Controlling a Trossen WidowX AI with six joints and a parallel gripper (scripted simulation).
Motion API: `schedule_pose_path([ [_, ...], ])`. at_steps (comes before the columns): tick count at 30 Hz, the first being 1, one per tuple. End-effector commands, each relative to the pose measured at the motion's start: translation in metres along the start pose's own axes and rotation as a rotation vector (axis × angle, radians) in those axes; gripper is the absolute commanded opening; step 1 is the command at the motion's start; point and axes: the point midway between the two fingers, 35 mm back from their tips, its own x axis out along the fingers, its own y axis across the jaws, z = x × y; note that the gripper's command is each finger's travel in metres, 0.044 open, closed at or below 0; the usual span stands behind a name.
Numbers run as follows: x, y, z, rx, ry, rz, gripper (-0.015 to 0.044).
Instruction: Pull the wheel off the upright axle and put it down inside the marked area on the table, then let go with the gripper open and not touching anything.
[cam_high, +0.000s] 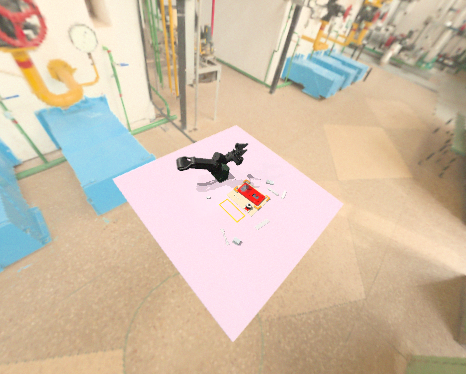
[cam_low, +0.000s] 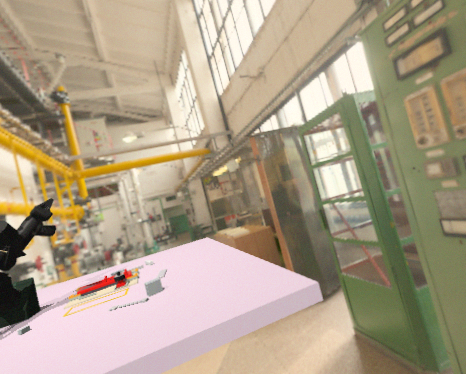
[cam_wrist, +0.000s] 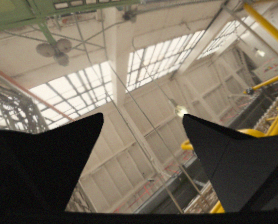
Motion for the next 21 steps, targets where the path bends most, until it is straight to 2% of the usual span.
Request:
schedule_pose_path([
  [1, 0.001, 0.000, 0.002, -0.001, -0.008, -0.001, 0.0374],
  [4, 0.018, 0.003, 0.023, -0.010, -0.127, -0.018, 0.0300],
  [12, 0.053, 0.016, 0.101, -0.048, -0.535, -0.092, 0.0300],
  [21, 0.053, 0.035, 0.182, -0.100, -0.980, -0.221, 0.0300],
])
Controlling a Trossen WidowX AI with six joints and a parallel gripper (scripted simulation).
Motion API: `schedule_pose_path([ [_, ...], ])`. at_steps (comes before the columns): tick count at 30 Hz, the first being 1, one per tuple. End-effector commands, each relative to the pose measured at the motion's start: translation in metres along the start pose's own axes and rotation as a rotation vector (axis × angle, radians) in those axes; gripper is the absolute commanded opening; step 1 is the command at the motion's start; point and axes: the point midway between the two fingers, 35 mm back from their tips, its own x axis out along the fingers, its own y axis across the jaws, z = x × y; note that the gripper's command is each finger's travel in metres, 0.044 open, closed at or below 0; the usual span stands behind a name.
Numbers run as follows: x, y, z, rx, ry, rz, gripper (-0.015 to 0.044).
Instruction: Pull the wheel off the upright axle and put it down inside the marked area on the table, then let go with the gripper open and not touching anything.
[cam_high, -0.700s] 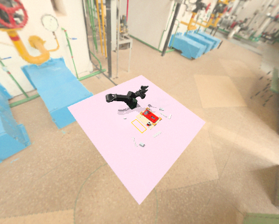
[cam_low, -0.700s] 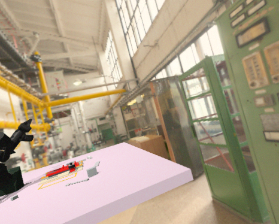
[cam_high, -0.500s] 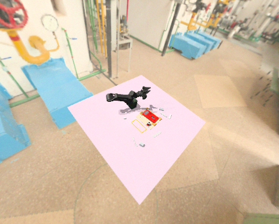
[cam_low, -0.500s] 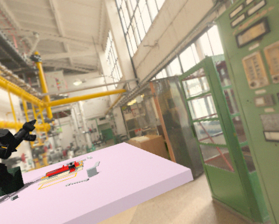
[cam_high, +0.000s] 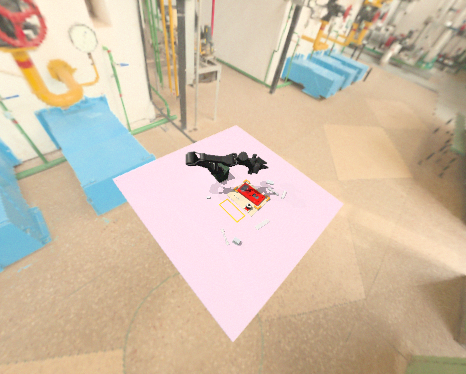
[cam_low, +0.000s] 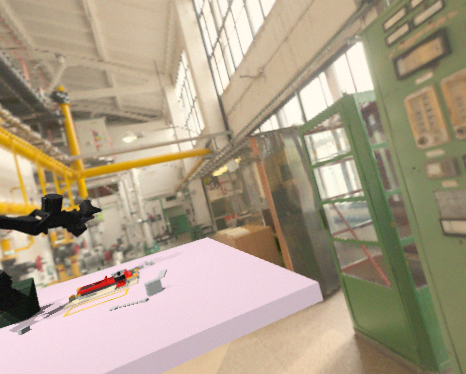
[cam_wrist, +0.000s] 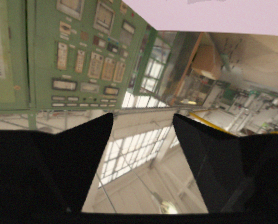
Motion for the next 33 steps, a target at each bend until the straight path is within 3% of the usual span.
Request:
schedule_pose_path([
  [1, 0.022, 0.012, 0.034, -0.043, -0.232, -0.065, 0.0300],
  [11, 0.033, 0.034, 0.110, -0.150, -0.690, -0.271, 0.0300],
  [22, 0.004, 0.067, 0.181, -0.301, -1.115, -0.594, 0.0300],
  [28, -0.023, 0.089, 0.205, -0.398, -1.296, -0.794, 0.0300],
  [33, -0.026, 0.092, 0.208, -0.410, -1.314, -0.818, 0.0300],
])
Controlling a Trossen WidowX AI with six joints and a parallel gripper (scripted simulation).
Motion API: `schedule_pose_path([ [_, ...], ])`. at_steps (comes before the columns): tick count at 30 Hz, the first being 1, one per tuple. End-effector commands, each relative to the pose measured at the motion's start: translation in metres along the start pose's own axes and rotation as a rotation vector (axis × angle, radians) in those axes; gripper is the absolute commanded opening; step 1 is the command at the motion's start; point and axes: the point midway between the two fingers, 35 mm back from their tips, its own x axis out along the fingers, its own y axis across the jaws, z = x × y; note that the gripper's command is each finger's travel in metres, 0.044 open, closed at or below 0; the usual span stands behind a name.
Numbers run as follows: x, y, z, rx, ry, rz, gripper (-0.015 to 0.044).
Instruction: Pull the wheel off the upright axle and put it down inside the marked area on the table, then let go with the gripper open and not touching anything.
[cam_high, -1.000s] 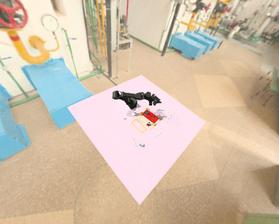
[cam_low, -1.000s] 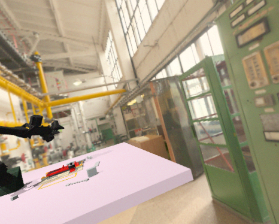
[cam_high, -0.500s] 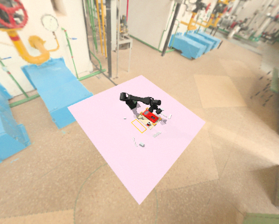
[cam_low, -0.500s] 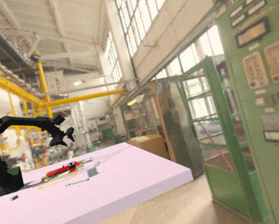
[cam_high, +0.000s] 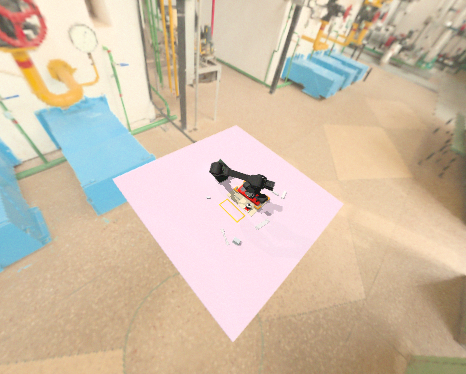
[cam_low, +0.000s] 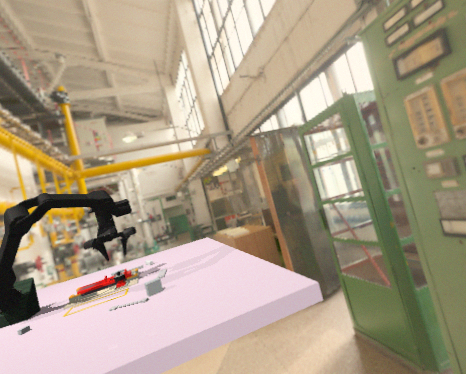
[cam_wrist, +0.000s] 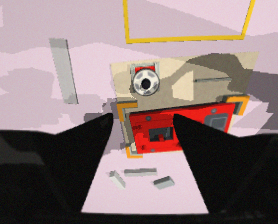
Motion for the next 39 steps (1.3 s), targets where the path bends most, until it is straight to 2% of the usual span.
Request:
schedule_pose_path([
  [1, 0.001, 0.002, 0.014, -0.053, -0.061, -0.042, 0.0300],
  [11, 0.004, -0.002, 0.016, -0.054, -0.061, -0.042, 0.0300],
  [25, 0.072, -0.004, 0.023, -0.053, -0.064, -0.041, 0.0300],
  [29, 0.075, -0.005, 0.023, -0.053, -0.064, -0.041, 0.0300],
  [32, 0.072, -0.005, 0.023, -0.046, -0.059, -0.052, 0.0221],
  [39, 0.072, -0.005, 0.023, -0.046, -0.059, -0.052, 0.0175],
])
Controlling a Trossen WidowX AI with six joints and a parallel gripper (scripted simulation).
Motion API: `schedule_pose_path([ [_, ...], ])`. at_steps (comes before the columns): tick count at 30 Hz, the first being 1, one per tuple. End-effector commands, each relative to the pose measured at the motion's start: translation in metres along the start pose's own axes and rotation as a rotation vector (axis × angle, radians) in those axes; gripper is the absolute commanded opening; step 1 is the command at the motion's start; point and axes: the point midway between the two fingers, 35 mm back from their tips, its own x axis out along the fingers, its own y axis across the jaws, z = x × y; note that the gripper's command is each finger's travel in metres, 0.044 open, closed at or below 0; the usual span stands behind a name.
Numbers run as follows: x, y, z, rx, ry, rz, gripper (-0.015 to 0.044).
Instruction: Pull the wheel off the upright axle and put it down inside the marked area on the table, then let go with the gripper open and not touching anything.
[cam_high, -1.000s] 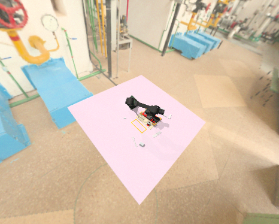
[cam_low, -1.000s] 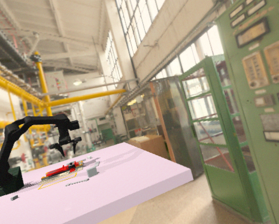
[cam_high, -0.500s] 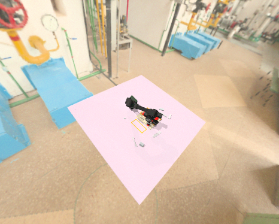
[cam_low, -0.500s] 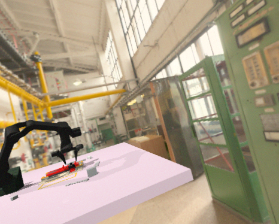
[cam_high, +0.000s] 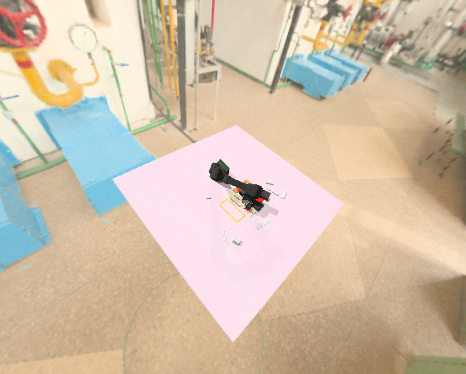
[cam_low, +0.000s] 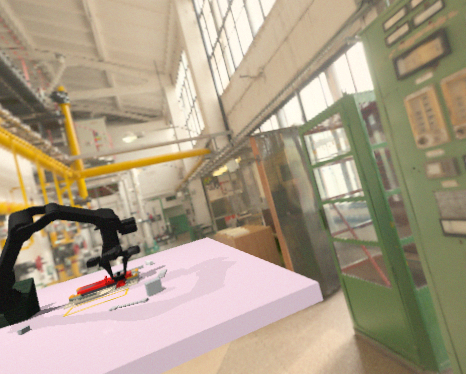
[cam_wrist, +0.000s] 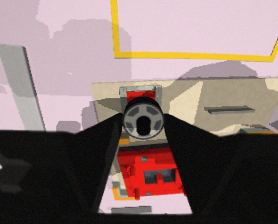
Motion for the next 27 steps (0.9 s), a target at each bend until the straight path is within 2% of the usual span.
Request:
schedule_pose_path([
  [1, -0.0005, -0.0002, -0.0003, 0.001, 0.000, 0.000, 0.0168],
  [2, -0.0005, -0.0002, -0.0003, 0.001, 0.000, 0.000, 0.0161],
  [8, -0.0016, -0.0001, -0.0003, 0.001, 0.000, 0.000, 0.0004],
  [27, -0.0078, 0.0001, -0.0004, 0.000, 0.000, 0.002, 0.0000],
])
